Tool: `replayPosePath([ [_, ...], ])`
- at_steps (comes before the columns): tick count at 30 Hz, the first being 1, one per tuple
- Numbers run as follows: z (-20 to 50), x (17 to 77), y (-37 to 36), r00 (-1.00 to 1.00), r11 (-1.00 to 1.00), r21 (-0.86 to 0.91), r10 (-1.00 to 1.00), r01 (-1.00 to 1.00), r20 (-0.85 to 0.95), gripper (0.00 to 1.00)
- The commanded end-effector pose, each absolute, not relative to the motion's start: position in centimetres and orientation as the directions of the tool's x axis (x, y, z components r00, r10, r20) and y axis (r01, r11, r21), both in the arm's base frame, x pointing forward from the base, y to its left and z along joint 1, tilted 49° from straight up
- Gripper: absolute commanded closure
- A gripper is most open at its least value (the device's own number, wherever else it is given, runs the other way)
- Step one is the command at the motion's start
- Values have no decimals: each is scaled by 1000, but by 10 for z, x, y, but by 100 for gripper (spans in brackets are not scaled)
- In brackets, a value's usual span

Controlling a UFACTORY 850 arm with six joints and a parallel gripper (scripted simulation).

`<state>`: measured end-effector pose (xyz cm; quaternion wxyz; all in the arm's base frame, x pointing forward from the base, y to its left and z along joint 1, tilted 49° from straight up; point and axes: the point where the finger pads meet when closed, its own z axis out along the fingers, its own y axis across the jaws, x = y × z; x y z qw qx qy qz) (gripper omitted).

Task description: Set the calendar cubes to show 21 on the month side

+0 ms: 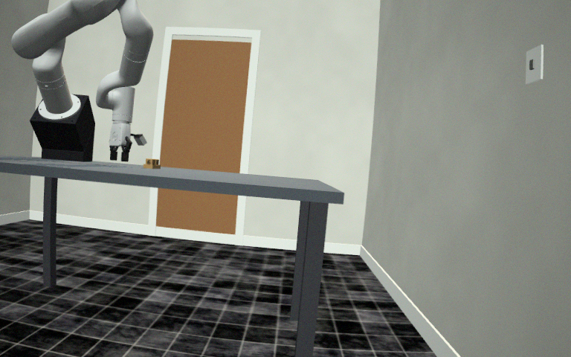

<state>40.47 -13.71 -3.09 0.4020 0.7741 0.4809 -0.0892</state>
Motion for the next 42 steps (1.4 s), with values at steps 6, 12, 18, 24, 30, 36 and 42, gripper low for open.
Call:
replayPosePath([
  [6,-31,405,-137,521,-214,537,673,816,-524,0],
  [12,-31,405,-137,521,-214,537,673,816,-524,0],
  [18,-31,405,-137,521,-214,537,673,816,-524,0],
  [24,-31,405,-137,521,-214,537,673,816,-524,0],
  [30,-31,405,-137,521,-214,537,673,816,-524,0],
  [36,-31,405,-137,521,-214,537,673,816,-524,0],
  [42,-28,404,-134,521,-214,537,673,816,-524,0],
])
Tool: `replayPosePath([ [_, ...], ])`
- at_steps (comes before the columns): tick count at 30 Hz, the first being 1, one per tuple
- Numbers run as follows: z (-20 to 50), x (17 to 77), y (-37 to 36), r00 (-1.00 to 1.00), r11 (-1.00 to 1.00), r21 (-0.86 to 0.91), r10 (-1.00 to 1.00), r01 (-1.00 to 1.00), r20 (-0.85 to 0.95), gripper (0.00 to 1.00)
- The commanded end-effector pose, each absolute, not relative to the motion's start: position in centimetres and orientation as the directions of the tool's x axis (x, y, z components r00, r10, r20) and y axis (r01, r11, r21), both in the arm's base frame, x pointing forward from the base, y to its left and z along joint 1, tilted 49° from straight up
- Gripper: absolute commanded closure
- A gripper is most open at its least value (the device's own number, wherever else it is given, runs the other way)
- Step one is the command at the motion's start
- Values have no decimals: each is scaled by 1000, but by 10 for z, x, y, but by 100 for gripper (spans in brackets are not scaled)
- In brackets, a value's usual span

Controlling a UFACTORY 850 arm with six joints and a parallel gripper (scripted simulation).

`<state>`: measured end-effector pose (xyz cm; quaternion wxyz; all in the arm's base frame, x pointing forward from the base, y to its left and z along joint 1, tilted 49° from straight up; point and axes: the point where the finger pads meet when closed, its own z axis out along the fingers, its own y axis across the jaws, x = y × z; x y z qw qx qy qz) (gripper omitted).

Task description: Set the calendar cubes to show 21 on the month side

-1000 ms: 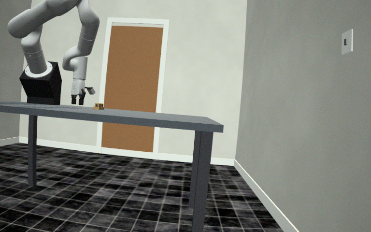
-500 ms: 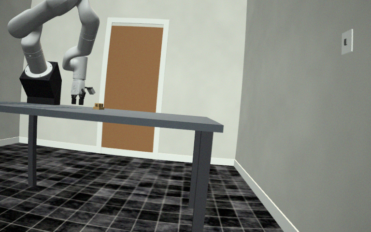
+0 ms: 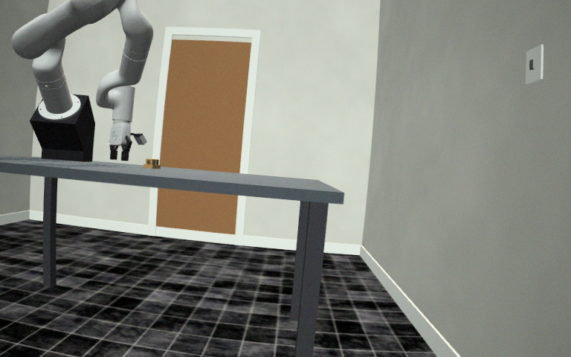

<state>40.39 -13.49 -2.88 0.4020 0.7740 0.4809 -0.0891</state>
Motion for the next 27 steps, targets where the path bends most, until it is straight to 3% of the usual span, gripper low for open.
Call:
replayPosePath([
  [1,-26,403,-132,521,-214,537,673,816,-524,0],
  [17,-7,396,-111,523,-215,538,673,815,-524,0],
  [27,-24,405,-91,655,-328,620,626,713,-423,0],
])
